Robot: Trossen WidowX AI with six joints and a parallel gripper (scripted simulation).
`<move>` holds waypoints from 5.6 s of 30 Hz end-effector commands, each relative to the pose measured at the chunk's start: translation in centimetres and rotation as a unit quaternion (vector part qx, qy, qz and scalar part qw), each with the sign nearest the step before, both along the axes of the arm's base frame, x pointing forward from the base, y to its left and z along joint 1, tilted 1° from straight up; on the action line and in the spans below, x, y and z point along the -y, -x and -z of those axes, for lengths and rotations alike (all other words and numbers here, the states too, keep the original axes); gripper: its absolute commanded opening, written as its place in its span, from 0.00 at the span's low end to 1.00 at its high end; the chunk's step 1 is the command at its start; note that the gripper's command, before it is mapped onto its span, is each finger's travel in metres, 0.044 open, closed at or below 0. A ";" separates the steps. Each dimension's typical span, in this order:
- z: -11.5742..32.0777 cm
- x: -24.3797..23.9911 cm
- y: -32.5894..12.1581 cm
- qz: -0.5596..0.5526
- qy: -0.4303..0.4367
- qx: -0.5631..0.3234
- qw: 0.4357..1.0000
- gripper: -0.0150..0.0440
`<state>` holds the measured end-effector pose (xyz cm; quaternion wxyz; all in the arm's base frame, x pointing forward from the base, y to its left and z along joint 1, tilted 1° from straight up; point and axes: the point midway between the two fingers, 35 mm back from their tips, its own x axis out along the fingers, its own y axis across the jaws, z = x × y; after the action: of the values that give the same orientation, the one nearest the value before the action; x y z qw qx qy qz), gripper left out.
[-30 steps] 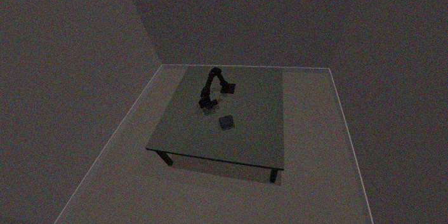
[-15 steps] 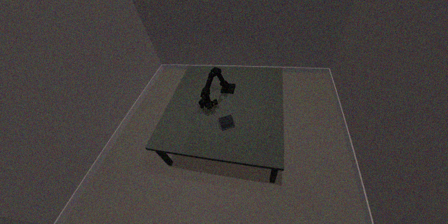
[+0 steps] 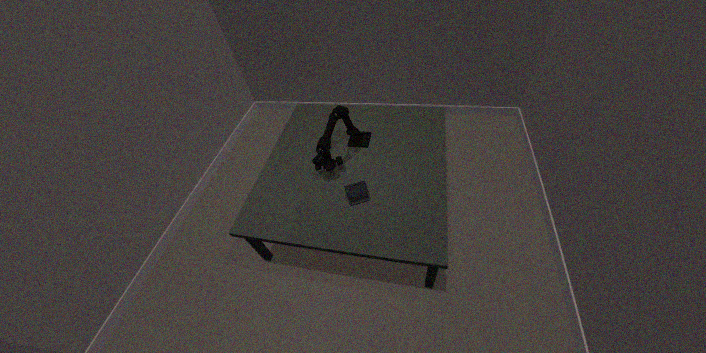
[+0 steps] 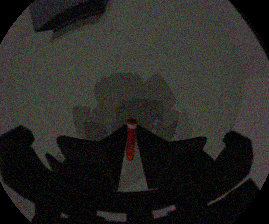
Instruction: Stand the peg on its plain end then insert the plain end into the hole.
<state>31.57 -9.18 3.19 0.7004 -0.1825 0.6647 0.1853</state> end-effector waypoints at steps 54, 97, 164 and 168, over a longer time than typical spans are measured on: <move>-2.6 1.3 2.3 -0.007 -0.123 0.209 0.970 0.34; -3.6 2.7 4.7 -0.009 -0.211 0.359 0.909 0.34; -3.4 4.7 8.1 -0.010 -0.309 0.526 0.792 0.34; -3.1 4.6 8.1 -0.007 -0.312 0.526 0.792 0.34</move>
<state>23.52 -13.80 6.49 0.9593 -0.0281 0.0991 0.2630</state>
